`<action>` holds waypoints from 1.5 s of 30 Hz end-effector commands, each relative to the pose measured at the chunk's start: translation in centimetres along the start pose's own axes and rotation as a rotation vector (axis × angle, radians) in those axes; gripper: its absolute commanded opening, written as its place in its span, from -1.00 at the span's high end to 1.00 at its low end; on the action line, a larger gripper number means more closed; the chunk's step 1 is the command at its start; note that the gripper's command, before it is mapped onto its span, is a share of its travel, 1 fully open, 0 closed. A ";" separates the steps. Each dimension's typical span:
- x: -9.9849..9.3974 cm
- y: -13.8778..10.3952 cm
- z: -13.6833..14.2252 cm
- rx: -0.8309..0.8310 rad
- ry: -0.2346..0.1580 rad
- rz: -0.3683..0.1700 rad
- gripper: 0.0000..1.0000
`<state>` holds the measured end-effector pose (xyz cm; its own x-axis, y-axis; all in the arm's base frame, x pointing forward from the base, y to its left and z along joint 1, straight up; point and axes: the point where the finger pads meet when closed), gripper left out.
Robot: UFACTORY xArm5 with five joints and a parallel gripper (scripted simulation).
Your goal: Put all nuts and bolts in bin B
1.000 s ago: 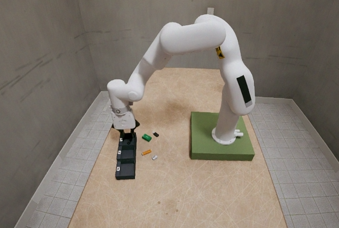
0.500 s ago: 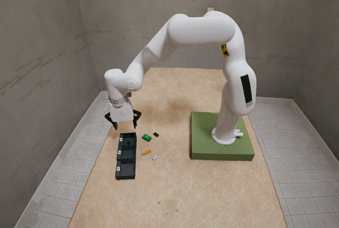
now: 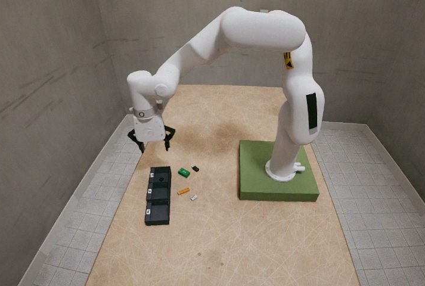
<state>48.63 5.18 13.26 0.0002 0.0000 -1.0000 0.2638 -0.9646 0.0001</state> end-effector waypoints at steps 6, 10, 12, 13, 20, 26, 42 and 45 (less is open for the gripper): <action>-3.4 0.0 -0.1 0.000 0.003 0.001 -1.00; -3.5 0.0 -0.1 0.000 0.003 0.001 -1.00; -3.5 0.0 -0.1 0.000 0.003 0.001 -1.00; -3.5 0.0 -0.1 0.000 0.003 0.001 -1.00; -3.5 0.0 -0.1 0.000 0.003 0.001 -1.00; -3.4 0.0 -0.1 0.000 0.003 0.000 -1.00; -3.5 0.0 -0.1 0.000 0.003 0.000 -1.00; -3.5 0.0 -0.1 0.000 0.003 0.000 -1.00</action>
<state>48.61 5.18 16.54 -0.0010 -0.0001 -1.0000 0.2638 -0.9646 -0.0001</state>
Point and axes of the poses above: the point where the finger pads meet when closed, its own x axis out along the fingers, its own z axis across the jaws, y = z × x, and after that the axes turned 4 degrees about -x, right-handed
